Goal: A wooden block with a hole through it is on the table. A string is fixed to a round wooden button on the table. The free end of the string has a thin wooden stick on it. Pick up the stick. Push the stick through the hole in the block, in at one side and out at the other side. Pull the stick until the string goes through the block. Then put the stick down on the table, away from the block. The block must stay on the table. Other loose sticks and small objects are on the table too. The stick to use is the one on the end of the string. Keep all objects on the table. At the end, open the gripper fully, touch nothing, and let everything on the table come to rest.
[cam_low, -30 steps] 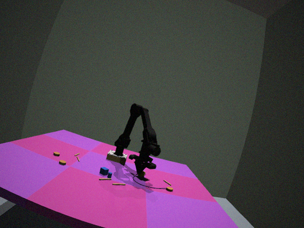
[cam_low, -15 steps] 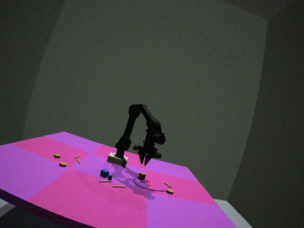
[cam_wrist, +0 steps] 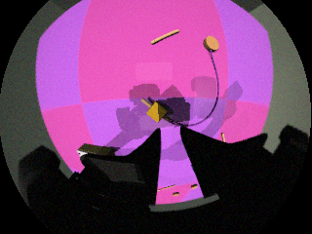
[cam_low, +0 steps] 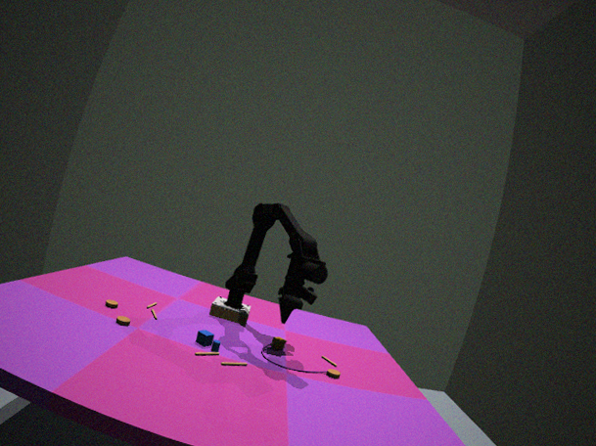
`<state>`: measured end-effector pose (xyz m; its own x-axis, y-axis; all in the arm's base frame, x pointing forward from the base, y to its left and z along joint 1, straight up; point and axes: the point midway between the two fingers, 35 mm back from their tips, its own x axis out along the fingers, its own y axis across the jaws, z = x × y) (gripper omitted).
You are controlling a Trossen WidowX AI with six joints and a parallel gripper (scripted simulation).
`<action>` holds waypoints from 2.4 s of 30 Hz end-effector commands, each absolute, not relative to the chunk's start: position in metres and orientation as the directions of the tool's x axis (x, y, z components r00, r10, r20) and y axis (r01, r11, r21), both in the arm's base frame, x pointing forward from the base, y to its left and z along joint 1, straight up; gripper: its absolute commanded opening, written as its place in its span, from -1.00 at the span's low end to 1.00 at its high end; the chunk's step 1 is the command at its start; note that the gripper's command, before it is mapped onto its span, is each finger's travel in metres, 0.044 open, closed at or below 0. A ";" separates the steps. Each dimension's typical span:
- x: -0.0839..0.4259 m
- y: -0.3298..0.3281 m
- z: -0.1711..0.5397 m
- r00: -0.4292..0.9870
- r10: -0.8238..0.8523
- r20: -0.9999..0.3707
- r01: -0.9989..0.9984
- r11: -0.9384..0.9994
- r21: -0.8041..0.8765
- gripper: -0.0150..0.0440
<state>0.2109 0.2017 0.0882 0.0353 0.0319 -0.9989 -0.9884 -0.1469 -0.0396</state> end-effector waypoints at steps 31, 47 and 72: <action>0.172 0.223 0.087 0.009 0.025 -1.000 0.587 0.809 0.026 -0.07; 0.173 0.224 0.081 0.009 0.025 -1.000 0.587 0.809 0.026 -0.07; 0.174 0.227 0.040 0.009 0.025 -1.000 0.587 0.809 0.026 -0.07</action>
<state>0.1763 0.2276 0.0470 0.0197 0.0311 -0.9993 0.5822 0.8122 0.0368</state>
